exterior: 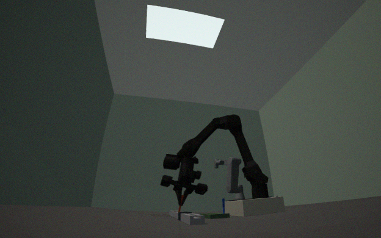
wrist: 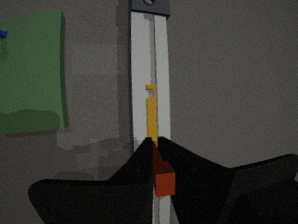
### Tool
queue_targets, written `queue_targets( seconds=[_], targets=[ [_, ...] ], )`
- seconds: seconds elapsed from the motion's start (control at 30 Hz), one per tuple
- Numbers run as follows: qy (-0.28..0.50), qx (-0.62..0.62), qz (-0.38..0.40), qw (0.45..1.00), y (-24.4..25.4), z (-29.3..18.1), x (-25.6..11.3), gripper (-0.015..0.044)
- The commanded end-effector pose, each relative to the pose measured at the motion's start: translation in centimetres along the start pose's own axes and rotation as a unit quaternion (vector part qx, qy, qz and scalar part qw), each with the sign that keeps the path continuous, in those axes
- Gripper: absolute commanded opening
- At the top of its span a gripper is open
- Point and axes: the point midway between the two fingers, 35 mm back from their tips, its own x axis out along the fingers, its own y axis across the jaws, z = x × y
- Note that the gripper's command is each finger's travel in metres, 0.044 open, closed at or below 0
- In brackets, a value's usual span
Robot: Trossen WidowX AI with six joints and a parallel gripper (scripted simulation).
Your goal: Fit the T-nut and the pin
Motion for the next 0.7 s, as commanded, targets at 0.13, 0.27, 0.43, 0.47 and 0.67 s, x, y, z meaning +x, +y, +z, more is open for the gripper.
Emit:
queue_targets(
  seconds=[0.13, 0.27, 0.43, 0.47, 0.67],
  targets=[
    [0.002, 0.005, 0.007, 1.0, -0.24, -0.08, -0.03, -0.015],
    [0.002, 0.006, 0.011, 1.0, -0.29, -0.08, -0.03, -0.015],
    [0.002, 0.007, 0.016, 1.0, -0.35, -0.08, -0.02, -0.015],
    [0.002, 0.007, 0.017, 1.0, -0.36, -0.08, -0.02, -0.015],
    [0.002, 0.009, 0.023, 1.0, -0.43, -0.08, -0.01, -0.015]
  ],
)
